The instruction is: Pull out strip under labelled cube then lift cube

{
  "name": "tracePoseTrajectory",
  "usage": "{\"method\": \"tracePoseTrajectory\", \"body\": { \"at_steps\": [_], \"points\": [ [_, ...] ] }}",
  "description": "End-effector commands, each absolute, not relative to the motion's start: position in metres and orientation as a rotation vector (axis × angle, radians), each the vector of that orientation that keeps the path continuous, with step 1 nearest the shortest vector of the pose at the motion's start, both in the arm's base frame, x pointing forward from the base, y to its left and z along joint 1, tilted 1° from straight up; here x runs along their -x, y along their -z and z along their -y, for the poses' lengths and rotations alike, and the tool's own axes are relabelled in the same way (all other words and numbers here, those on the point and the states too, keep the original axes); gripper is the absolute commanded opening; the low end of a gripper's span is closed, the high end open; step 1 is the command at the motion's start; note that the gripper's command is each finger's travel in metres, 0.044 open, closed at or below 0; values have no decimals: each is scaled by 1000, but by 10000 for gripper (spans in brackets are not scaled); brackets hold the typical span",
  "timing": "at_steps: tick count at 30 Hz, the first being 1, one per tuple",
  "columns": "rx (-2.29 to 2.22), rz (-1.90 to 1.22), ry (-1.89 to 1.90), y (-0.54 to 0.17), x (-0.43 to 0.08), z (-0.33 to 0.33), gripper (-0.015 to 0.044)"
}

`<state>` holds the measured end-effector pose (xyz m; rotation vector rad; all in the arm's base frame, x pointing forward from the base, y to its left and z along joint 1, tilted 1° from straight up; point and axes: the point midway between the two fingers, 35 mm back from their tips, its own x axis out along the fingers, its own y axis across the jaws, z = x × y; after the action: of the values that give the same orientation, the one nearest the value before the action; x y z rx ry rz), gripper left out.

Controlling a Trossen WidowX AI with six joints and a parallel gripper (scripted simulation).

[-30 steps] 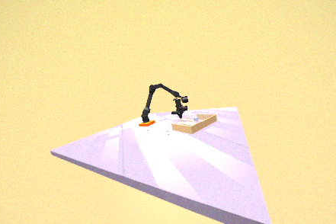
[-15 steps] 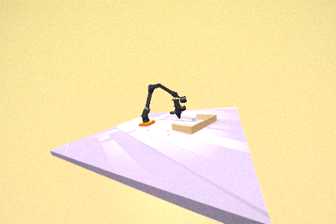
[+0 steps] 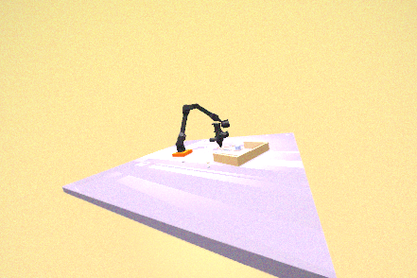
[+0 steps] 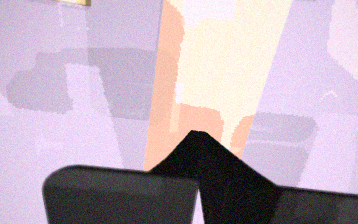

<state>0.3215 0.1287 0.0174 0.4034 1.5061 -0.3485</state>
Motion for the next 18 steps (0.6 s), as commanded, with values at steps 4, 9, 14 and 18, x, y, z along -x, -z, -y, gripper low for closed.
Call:
{"method": "tracePoseTrajectory", "body": {
  "at_steps": [4,9,14,18],
  "points": [
    [-398,-1534,354,-11,-304,-136,0],
    [-398,-1535,354,-11,-297,-139,0],
    [-399,-1536,353,-11,-290,-143,0],
    [-399,-1536,353,-11,-285,-146,0]
  ]
}}
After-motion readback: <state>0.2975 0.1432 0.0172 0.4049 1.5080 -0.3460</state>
